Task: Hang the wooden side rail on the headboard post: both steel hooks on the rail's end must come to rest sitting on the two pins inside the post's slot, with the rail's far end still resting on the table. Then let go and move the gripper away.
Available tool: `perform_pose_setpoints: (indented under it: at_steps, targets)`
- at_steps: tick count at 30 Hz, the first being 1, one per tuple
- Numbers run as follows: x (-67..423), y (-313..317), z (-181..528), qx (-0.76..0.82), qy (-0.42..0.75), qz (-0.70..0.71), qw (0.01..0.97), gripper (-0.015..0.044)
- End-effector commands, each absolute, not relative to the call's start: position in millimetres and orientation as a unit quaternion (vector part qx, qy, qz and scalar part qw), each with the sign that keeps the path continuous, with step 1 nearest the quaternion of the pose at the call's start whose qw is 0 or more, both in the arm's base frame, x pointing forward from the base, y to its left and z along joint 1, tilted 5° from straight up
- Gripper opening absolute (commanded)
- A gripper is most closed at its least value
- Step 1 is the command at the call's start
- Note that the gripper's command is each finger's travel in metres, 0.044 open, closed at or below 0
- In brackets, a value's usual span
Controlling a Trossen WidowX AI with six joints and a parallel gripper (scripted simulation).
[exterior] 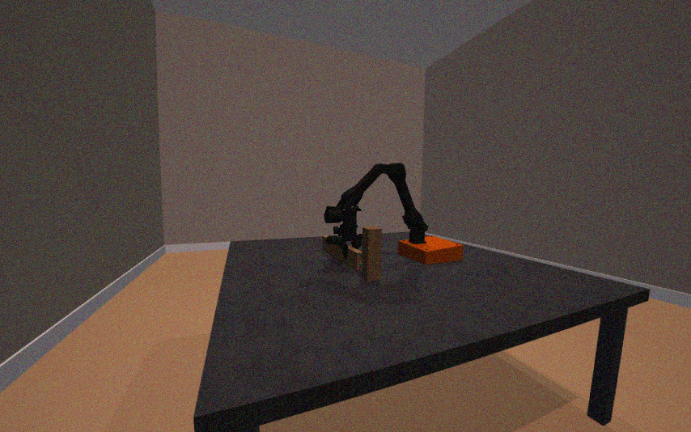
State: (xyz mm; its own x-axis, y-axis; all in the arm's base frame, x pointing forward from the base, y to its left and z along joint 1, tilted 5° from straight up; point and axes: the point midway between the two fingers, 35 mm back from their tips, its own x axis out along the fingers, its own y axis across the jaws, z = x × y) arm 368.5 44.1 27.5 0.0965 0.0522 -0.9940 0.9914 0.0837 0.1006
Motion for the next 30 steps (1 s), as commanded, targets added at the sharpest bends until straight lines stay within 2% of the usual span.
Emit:
perform_pose_setpoints:
  at_steps: [1,30]
  targets:
    - [369.0,43.5,31.4,0.514,0.505,-0.44,0.536,0.0]
    - [368.5,43.2,36.2,0.514,0.505,-0.44,0.536,0.0]
